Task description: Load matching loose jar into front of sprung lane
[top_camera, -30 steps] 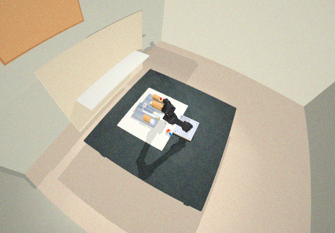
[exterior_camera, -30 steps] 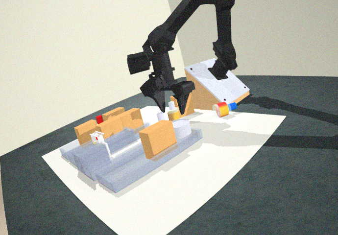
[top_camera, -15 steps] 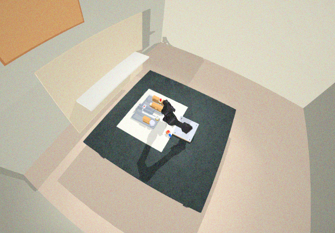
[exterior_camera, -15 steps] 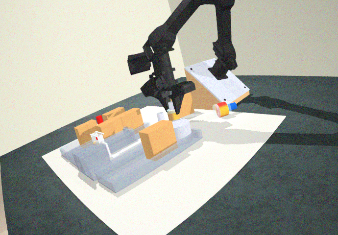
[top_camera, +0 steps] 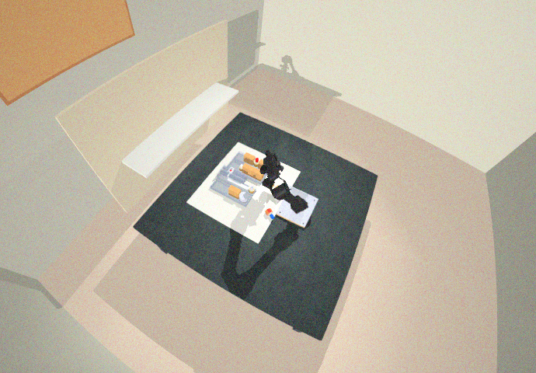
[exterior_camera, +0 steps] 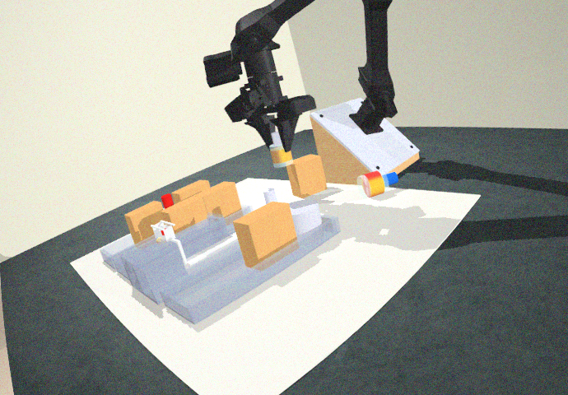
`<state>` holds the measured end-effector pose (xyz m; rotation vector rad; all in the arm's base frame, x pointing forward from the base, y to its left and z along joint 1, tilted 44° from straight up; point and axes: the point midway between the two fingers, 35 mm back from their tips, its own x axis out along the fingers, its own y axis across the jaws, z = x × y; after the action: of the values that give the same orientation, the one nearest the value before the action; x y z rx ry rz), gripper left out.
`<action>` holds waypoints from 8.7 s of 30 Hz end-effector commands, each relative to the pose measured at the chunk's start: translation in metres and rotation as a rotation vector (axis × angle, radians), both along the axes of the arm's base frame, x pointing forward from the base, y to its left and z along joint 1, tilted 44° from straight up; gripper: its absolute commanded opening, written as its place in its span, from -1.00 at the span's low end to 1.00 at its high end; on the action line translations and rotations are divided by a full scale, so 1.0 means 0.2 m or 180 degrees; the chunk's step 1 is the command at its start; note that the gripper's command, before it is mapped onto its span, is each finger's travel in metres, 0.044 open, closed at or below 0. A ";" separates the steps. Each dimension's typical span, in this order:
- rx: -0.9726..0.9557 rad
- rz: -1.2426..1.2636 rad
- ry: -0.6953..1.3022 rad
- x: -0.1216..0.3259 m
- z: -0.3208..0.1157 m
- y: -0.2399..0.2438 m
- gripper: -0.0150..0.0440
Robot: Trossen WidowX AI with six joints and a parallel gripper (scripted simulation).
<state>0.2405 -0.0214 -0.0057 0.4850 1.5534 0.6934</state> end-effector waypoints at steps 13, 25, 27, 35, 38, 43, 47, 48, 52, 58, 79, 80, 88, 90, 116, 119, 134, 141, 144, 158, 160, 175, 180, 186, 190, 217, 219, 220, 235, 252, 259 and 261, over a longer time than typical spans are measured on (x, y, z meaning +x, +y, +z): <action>-0.0035 0.0014 -0.0043 0.11 0.11 0.05 -0.49; 0.0010 0.0040 -0.0064 0.24 0.14 0.34 -0.49; 0.0021 0.0046 -0.0064 0.25 0.15 0.38 -0.49; 0.0024 0.0046 -0.0065 0.25 0.10 0.43 -0.49; 0.0026 0.0046 -0.0065 0.24 0.06 0.46 -0.49; 0.0026 0.0046 -0.0065 0.24 0.06 0.47 -0.49; 0.0026 0.0046 -0.0065 0.25 0.06 0.47 -0.49; 0.0026 0.0046 -0.0065 0.25 0.06 0.47 -0.49; 0.0026 0.0046 -0.0065 0.26 0.06 0.47 -0.49; 0.0026 0.0046 -0.0066 0.27 0.06 0.47 -0.49; 0.0026 0.0046 -0.0068 0.31 0.06 0.48 -0.49; 0.0026 0.0046 -0.0068 0.31 0.06 0.48 -0.49; 0.0026 0.0046 -0.0068 0.33 0.06 0.48 -0.49; 0.0026 0.0046 -0.0068 0.33 0.06 0.48 -0.49; 0.0026 0.0046 -0.0070 0.38 0.07 0.49 -0.49; 0.0027 0.0046 -0.0071 0.39 0.07 0.49 -0.49; 0.0027 0.0046 -0.0072 0.42 0.07 0.49 -0.49; 0.0027 0.0046 -0.0072 0.43 0.07 0.50 -0.49; 0.0027 0.0046 -0.0073 0.44 0.08 0.50 -0.49; 0.0027 0.0046 -0.0074 0.46 0.08 0.50 -0.49; 0.0027 0.0046 -0.0074 0.47 0.08 0.50 -0.49; 0.0027 0.0046 -0.0075 0.50 0.09 0.50 -0.49; 0.0027 0.0046 -0.0075 0.50 0.09 0.50 -0.49; 0.0028 0.0046 -0.0075 0.50 0.09 0.50 -0.49; 0.0028 0.0046 -0.0075 0.50 0.09 0.50 -0.49; 0.0028 0.0046 -0.0075 0.51 0.09 0.51 -0.49; 0.0028 0.0046 -0.0075 0.51 0.09 0.51 -0.49; 0.0028 0.0046 -0.0075 0.51 0.09 0.51 -0.49; 0.0028 0.0046 -0.0076 0.52 0.08 0.51 -0.49; 0.0028 0.0046 -0.0076 0.51 0.06 0.53 -0.49; 0.0028 0.0046 -0.0076 0.51 0.05 0.54 -0.49; 0.0028 0.0046 -0.0076 0.51 0.05 0.54 -0.49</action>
<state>0.3390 0.0829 0.0049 0.4742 1.5530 0.7050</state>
